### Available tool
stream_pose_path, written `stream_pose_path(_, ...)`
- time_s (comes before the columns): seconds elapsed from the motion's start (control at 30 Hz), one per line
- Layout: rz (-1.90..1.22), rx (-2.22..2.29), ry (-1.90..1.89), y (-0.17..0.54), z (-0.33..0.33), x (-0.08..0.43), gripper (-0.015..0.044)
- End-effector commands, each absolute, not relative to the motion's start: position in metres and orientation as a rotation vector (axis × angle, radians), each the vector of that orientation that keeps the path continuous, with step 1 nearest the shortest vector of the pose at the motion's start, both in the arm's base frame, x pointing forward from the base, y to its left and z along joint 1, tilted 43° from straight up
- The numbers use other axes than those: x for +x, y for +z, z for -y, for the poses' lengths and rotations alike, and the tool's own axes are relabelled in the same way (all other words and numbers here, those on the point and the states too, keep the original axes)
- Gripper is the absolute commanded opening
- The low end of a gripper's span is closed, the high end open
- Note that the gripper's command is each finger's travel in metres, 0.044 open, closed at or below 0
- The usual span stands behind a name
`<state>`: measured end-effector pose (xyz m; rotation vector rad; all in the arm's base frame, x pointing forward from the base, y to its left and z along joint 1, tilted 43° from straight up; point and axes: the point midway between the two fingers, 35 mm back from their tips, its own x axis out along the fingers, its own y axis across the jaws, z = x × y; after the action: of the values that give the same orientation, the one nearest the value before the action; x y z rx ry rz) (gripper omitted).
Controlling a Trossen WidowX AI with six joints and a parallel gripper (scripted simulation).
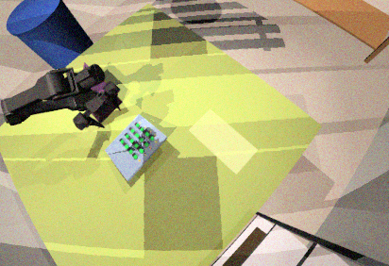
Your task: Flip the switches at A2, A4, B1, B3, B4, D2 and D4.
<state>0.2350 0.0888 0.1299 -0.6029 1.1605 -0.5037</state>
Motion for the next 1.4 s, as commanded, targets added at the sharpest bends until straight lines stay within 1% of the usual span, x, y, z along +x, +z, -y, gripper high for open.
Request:
stream_pose_path(0.0,-1.161,-0.602,-0.504,0.128,-0.088,0.237,0.0374)
stream_pose_path(0.1,-1.173,-0.596,-0.507,0.107,-0.078,0.267,0.0295)
stream_pose_path(0.23,-1.181,-0.597,-0.527,0.073,-0.045,0.315,0.0190)
stream_pose_path(0.47,-1.189,-0.596,-0.536,0.060,-0.031,0.326,0.0006)
stream_pose_path(0.57,-1.205,-0.593,-0.543,0.044,-0.015,0.334,0.0000)
stream_pose_path(1.37,-1.204,-0.594,-0.544,0.028,0.001,0.341,0.0000)
